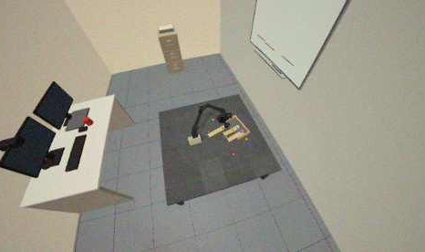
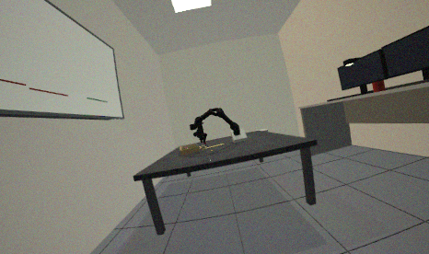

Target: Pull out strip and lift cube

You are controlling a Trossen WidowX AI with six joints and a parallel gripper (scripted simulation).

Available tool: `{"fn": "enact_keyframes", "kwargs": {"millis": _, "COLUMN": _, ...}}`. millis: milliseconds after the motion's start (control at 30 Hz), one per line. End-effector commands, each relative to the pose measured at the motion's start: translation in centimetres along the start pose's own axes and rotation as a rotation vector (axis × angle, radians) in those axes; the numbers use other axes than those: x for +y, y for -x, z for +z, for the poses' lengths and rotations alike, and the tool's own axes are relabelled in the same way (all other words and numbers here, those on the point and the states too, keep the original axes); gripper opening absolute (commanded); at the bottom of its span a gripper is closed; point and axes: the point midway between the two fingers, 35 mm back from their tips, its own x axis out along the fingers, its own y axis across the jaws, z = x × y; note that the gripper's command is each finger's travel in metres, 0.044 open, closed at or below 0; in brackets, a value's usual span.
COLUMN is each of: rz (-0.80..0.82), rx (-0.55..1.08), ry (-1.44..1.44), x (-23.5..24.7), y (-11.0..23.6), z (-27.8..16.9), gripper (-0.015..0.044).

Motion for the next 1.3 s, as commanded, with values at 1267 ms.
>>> {"fn": "enact_keyframes", "kwargs": {"millis": 1267, "rz": 0.009, "rx": 0.002, "ry": -0.009, "x": -0.1, "y": -5.6, "z": 0.7, "gripper": 0.025}}
